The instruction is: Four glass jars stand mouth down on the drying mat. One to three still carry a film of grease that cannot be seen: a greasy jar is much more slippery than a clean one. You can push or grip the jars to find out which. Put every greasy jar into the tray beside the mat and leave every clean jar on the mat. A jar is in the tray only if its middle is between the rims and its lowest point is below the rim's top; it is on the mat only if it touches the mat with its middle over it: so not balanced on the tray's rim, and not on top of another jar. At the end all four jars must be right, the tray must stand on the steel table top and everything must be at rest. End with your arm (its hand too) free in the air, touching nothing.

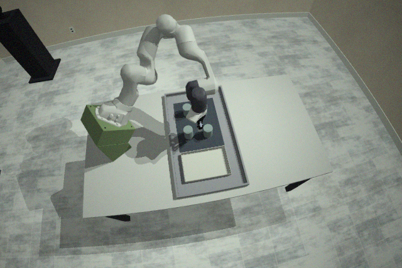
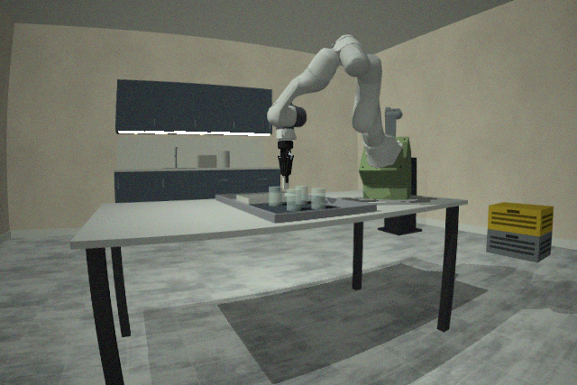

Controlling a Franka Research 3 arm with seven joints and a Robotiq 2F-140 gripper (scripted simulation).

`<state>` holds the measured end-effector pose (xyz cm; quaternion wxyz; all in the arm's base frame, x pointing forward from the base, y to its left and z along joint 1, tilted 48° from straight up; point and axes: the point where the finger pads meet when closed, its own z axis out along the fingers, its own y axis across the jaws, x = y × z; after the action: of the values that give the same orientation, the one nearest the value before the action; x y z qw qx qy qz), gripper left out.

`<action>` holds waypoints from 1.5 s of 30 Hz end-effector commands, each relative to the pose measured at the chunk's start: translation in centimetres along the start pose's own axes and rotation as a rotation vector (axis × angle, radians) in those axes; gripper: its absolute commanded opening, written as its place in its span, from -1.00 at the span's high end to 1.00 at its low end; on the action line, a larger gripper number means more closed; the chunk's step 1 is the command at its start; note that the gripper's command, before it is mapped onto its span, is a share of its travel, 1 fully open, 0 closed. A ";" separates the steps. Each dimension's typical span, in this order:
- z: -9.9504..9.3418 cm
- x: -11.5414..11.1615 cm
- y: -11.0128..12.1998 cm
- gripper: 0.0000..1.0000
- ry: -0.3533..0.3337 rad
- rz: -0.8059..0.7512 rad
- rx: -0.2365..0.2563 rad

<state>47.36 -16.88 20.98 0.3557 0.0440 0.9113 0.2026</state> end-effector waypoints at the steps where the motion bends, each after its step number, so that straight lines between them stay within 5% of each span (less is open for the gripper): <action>1: 0.1 -0.1 -0.1 1.00 0.003 0.001 0.002; 45: 0.1 -0.6 -0.1 1.00 0.003 0.001 0.002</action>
<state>47.78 -16.97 21.33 0.3562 0.0434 0.9112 0.2026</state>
